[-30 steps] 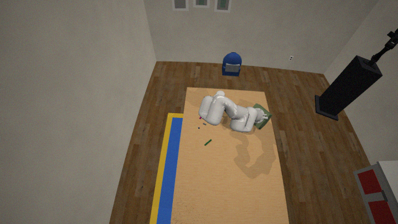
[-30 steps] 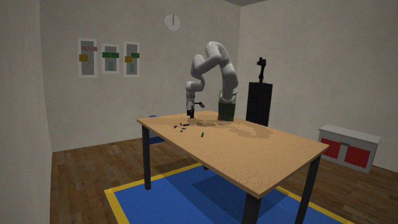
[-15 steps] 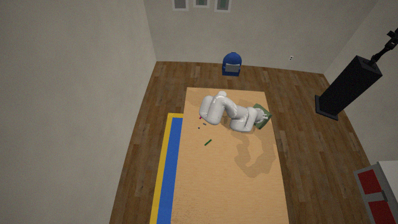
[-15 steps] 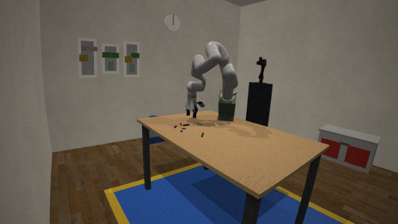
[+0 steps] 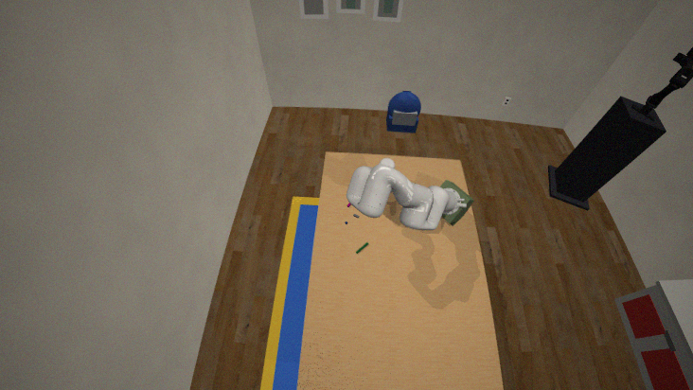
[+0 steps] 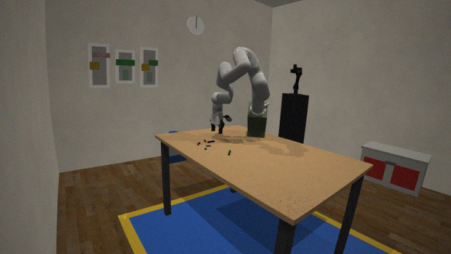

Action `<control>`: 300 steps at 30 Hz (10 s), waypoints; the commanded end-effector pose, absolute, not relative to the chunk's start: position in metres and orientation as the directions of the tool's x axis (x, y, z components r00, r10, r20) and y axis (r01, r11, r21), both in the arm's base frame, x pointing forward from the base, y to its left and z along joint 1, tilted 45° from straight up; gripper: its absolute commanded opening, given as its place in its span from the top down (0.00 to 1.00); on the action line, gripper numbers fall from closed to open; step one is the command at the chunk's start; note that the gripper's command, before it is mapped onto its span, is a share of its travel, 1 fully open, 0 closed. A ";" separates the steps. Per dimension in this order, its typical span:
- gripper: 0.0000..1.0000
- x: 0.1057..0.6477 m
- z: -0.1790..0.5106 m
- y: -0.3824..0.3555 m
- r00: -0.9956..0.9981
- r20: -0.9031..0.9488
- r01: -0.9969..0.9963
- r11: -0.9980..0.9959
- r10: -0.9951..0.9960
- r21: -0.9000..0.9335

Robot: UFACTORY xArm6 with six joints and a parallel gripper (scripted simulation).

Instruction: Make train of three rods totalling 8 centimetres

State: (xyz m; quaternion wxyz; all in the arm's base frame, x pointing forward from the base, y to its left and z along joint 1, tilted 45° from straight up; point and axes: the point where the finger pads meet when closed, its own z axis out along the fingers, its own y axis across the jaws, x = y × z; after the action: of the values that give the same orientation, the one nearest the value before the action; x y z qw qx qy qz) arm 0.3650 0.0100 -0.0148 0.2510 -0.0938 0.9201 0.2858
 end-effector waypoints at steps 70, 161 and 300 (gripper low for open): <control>0.00 0.365 -0.014 0.010 -0.856 -0.516 -0.315 0.820 -0.028 0.478; 0.00 0.345 0.158 0.242 -0.828 -0.028 0.381 0.600 0.560 0.703; 0.76 0.488 0.063 0.004 0.611 0.679 0.677 -0.713 0.406 -0.183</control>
State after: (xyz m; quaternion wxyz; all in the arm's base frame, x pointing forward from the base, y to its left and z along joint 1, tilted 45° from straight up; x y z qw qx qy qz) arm 0.4877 0.0047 0.0624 -0.2175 0.8711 0.3110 0.3117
